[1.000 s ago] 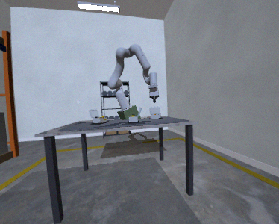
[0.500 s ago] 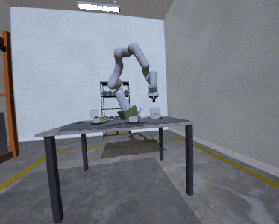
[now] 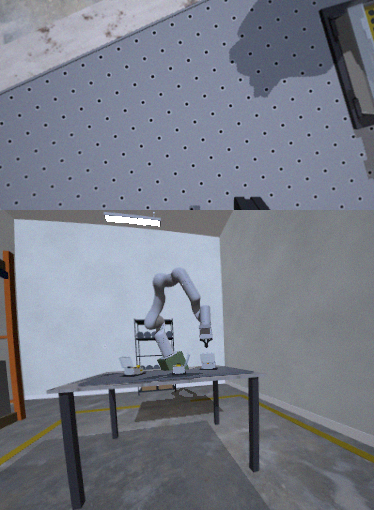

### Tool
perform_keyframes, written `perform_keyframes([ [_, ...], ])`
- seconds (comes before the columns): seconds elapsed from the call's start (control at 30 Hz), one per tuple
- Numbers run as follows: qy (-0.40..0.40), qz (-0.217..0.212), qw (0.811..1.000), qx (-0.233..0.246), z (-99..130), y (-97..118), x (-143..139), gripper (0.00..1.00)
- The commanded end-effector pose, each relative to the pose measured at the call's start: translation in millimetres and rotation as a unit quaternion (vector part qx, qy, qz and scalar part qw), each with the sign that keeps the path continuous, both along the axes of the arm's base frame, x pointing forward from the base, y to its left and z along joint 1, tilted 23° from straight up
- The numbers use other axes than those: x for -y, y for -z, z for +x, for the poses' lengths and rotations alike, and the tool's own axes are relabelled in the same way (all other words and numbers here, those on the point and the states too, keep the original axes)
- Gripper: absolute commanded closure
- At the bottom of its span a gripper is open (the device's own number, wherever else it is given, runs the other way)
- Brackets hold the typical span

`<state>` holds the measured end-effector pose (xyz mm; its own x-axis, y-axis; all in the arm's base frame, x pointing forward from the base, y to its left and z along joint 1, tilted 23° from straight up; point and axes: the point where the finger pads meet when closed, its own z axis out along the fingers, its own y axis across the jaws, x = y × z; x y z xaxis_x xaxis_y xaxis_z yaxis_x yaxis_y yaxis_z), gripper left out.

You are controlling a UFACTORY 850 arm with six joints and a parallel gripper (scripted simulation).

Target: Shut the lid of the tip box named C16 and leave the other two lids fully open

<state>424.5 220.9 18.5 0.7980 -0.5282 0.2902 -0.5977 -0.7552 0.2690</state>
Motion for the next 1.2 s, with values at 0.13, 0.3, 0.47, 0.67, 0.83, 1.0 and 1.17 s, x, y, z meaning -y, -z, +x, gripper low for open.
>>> perform_keyframes([
  [0.13, 0.000, 0.000, 1.000, 0.001, 1, 9, 3, 1.00],
  [0.3, 0.000, 0.000, 1.000, 0.001, 2, 17, 7, 1.00],
  [0.47, 0.000, 0.000, 1.000, 0.001, 3, 24, 10, 1.00],
  [0.67, 0.000, 0.000, 1.000, 0.001, 3, 31, 13, 1.00],
  [0.83, 0.000, 0.000, 1.000, 0.001, 4, 38, 16, 1.00],
  [1.0, 0.000, 0.000, 1.000, 0.001, 4, 46, 19, 1.00],
  [1.17, 0.000, 0.000, 1.000, 0.001, 5, 52, 22, 1.00],
])
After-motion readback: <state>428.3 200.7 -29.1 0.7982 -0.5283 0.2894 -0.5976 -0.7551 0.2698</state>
